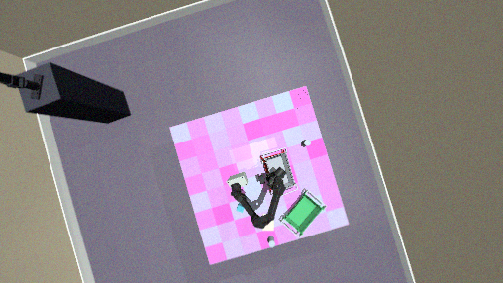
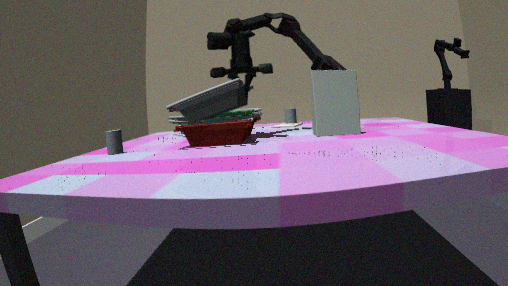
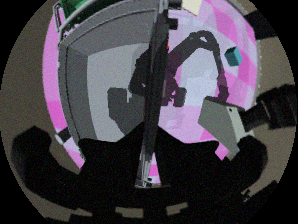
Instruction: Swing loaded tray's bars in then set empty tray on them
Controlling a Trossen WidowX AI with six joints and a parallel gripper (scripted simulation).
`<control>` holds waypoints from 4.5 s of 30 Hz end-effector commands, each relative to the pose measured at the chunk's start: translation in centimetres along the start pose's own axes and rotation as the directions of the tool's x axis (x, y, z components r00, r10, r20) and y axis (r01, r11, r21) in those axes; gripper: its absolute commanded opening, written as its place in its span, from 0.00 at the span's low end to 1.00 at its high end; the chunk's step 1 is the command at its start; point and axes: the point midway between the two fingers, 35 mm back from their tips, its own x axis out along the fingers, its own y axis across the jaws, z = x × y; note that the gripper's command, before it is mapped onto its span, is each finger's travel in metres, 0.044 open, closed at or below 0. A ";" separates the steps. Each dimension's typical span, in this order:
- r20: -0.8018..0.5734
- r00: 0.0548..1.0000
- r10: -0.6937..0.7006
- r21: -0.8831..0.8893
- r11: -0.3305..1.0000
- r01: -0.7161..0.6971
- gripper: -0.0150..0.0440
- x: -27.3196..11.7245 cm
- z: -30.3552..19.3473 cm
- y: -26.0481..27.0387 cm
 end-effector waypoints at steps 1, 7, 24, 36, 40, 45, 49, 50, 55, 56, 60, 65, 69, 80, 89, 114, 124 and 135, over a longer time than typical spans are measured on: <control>-0.001 1.000 -0.007 0.004 1.000 0.007 0.25 0.5 0.3 -0.3; -0.001 1.000 -0.007 0.004 1.000 0.007 0.25 1.1 0.3 -0.5; 0.000 1.000 -0.007 0.004 1.000 0.007 0.25 3.2 0.3 -1.2; 0.001 1.000 -0.007 0.004 1.000 0.007 0.25 4.6 0.3 -1.4; 0.001 1.000 -0.007 0.004 1.000 0.007 0.25 4.6 0.3 -1.4; 0.001 1.000 -0.007 0.004 1.000 0.007 0.25 4.6 0.3 -1.4; 0.001 1.000 -0.007 0.004 1.000 0.007 0.25 4.6 0.3 -1.4; 0.001 1.000 -0.007 0.004 1.000 0.007 0.25 4.6 0.3 -1.4; 0.001 1.000 -0.007 0.004 1.000 0.007 0.25 4.6 0.3 -1.4; 0.001 1.000 -0.007 0.004 1.000 0.007 0.25 4.6 0.3 -1.4; 0.001 1.000 -0.007 0.004 1.000 0.007 0.25 4.6 0.3 -1.4; 0.001 1.000 -0.007 0.004 1.000 0.007 0.25 4.6 0.3 -1.4; 0.001 1.000 -0.007 0.004 1.000 0.007 0.25 4.6 0.3 -1.4; 0.001 1.000 -0.007 0.004 1.000 0.007 0.25 4.6 0.3 -1.4; 0.001 1.000 -0.007 0.004 1.000 0.007 0.25 4.6 0.3 -1.4; 0.001 1.000 -0.007 0.004 1.000 0.007 0.53 4.6 0.3 -1.4; 0.001 1.000 -0.007 0.004 1.000 0.007 0.78 4.6 0.3 -1.4; 0.000 1.000 -0.003 0.009 1.000 0.003 1.00 4.6 0.3 -1.4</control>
